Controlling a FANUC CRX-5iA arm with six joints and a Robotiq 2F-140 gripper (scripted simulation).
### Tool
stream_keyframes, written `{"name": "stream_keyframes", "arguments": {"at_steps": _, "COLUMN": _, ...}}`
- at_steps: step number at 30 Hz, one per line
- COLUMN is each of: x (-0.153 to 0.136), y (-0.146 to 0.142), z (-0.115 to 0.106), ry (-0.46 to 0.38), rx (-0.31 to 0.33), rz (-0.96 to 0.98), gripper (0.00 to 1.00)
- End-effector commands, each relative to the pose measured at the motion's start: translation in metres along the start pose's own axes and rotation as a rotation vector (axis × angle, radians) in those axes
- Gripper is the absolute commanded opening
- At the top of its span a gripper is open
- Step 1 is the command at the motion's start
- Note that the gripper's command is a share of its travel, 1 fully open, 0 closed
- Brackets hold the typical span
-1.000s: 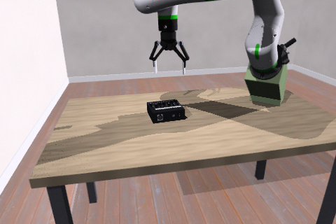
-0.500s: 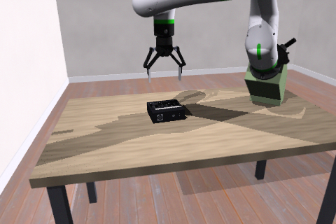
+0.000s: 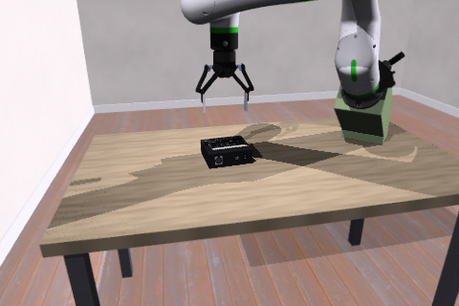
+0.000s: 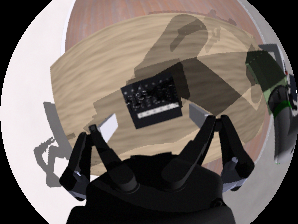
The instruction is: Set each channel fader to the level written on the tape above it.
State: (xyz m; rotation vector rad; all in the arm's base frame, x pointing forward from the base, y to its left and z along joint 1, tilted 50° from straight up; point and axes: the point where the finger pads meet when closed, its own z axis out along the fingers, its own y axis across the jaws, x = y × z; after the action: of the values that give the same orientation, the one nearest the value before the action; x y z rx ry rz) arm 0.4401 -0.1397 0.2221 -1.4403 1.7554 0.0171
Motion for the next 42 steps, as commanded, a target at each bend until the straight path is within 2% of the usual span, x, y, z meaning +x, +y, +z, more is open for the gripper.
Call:
{"name": "stream_keyframes", "arguments": {"at_steps": 1, "x": 0.003, "y": 0.000, "z": 0.002, "ry": 0.009, "rx": 0.002, "rz": 0.105, "gripper": 1.00}}
{"name": "stream_keyframes", "arguments": {"at_steps": 3, "x": 0.005, "y": -0.001, "z": 0.004, "ry": 0.016, "rx": 0.005, "rz": 0.207, "gripper": 1.00}}
{"name": "stream_keyframes", "arguments": {"at_steps": 5, "x": 0.005, "y": -0.001, "z": 0.004, "ry": 0.016, "rx": 0.005, "rz": 0.207, "gripper": 1.00}}
{"name": "stream_keyframes", "arguments": {"at_steps": 10, "x": 0.014, "y": -0.002, "z": 0.012, "ry": 0.038, "rx": 0.021, "rz": 0.561, "gripper": 1.00}}
{"name": "stream_keyframes", "arguments": {"at_steps": 20, "x": 0.037, "y": -0.004, "z": 0.031, "ry": 0.033, "rx": 0.073, "rz": 1.094, "gripper": 1.00}}
{"name": "stream_keyframes", "arguments": {"at_steps": 22, "x": 0.037, "y": -0.004, "z": 0.031, "ry": 0.033, "rx": 0.073, "rz": 1.094, "gripper": 1.00}}
{"name": "stream_keyframes", "arguments": {"at_steps": 23, "x": 0.040, "y": -0.004, "z": 0.033, "ry": 0.032, "rx": 0.088, "rz": 1.249, "gripper": 1.00}}
{"name": "stream_keyframes", "arguments": {"at_steps": 37, "x": 0.063, "y": -0.006, "z": 0.051, "ry": -0.035, "rx": 0.173, "rz": 1.978, "gripper": 1.00}}
{"name": "stream_keyframes", "arguments": {"at_steps": 39, "x": 0.063, "y": -0.006, "z": 0.051, "ry": -0.035, "rx": 0.173, "rz": 1.978, "gripper": 1.00}}
{"name": "stream_keyframes", "arguments": {"at_steps": 40, "x": 0.064, "y": -0.006, "z": 0.052, "ry": -0.048, "rx": 0.190, "rz": 2.130, "gripper": 1.00}}
{"name": "stream_keyframes", "arguments": {"at_steps": 42, "x": 0.065, "y": -0.007, "z": 0.052, "ry": -0.057, "rx": 0.199, "rz": 2.213, "gripper": 1.00}}
